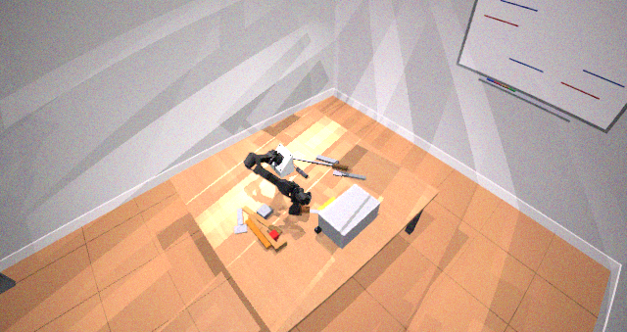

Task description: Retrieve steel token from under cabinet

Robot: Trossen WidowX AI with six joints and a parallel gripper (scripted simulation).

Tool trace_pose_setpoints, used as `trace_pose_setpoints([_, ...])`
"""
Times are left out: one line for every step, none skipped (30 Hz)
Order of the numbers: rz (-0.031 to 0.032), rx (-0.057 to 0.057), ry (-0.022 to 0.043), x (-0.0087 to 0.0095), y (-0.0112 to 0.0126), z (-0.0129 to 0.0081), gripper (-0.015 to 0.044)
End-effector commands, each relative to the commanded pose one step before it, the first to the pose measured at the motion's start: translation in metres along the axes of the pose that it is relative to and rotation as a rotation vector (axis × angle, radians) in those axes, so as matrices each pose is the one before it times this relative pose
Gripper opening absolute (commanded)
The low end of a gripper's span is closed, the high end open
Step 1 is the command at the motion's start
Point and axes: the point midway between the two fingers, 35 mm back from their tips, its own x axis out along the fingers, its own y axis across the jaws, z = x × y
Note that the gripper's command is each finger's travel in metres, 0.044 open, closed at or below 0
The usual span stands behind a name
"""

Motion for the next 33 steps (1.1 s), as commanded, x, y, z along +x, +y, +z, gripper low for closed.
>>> trace_pose_setpoints([-0.00174,0.0002,-0.00071,-0.00013,-0.00084,0.00728,0.0])
trace_pose_setpoints([0.0,0.0,-0.00006,-0.00001,-0.00001,0.00133,0.0])
trace_pose_setpoints([0.0,0.0,-0.00006,-0.00001,-0.00001,0.00133,0.0])
trace_pose_setpoints([0.0,0.0,-0.00006,-0.00001,-0.00001,0.00133,0.0])
trace_pose_setpoints([0.0,0.0,-0.00006,-0.00001,-0.00002,0.00133,0.0])
trace_pose_setpoints([0.0,0.0,-0.00006,-0.00001,-0.00001,0.00133,0.0])
trace_pose_setpoints([0.0,0.0,-0.00006,-0.00001,-0.00002,0.00133,0.0])
trace_pose_setpoints([0.0,0.0,-0.00006,-0.00001,-0.00002,0.00133,0.0])
trace_pose_setpoints([0.0,0.0,-0.00006,-0.00001,-0.00002,0.00133,0.0])
trace_pose_setpoints([0.0,0.0,-0.00006,-0.00001,-0.00002,0.00133,0.0])
trace_pose_setpoints([0.0,0.0,-0.00006,-0.00001,-0.00001,0.00133,0.0])
trace_pose_setpoints([0.0,0.0,-0.00005,-0.00001,0.0,0.00133,0.0])
trace_pose_setpoints([0.0,0.0,-0.00005,-0.00001,0.0,0.00133,0.0])
trace_pose_setpoints([-0.00001,0.0,-0.00005,-0.00001,0.00001,0.00133,0.0])
trace_pose_setpoints([-0.00001,0.0,-0.00005,-0.00001,0.00002,0.00133,0.0])
trace_pose_setpoints([-0.00001,0.0,-0.00005,-0.00001,0.00002,0.00133,0.0])
trace_pose_setpoints([-0.00001,0.0,-0.00004,-0.00001,0.00003,0.00134,0.0])
trace_pose_setpoints([-0.00002,0.0,-0.00004,-0.00001,0.00004,0.00134,0.0])
trace_pose_setpoints([-0.00002,0.0,-0.00004,-0.00001,0.00004,0.00134,0.0])
trace_pose_setpoints([-0.00002,0.0,-0.00004,0.0,0.00005,0.00134,0.0])
trace_pose_setpoints([-0.00002,0.0,-0.00003,0.0,0.00006,0.00134,0.0])
trace_pose_setpoints([-0.00002,0.0,-0.00003,0.0,0.00005,0.00107,0.0])
trace_pose_setpoints([-0.00001,0.0,-0.00002,0.0,0.00003,0.00065,0.0])
trace_pose_setpoints([0.0,0.0,0.0,0.00008,0.00015,0.00002,0.0])
trace_pose_setpoints([0.00002,0.0,0.0,0.00011,0.00041,0.00002,0.0])
trace_pose_setpoints([0.00002,0.0,0.0,0.0001,0.00058,0.00002,0.0])
trace_pose_setpoints([0.00004,0.0,0.0,0.0001,0.00081,0.00003,0.0])
trace_pose_setpoints([0.00004,0.0,0.0,0.00009,0.00091,0.00003,0.0])
trace_pose_setpoints([0.00005,0.0,0.0,0.00009,0.00109,0.00003,0.0])
trace_pose_setpoints([0.00006,0.0,0.0,0.00008,0.00124,0.00004,0.0])
trace_pose_setpoints([0.00007,0.0,0.0,0.00008,0.0014,0.00003,0.0])
trace_pose_setpoints([0.00007,0.0,0.0,0.00009,0.00154,0.00002,0.0])
trace_pose_setpoints([0.00006,0.0,0.0,0.00009,0.00135,0.00001,0.0])
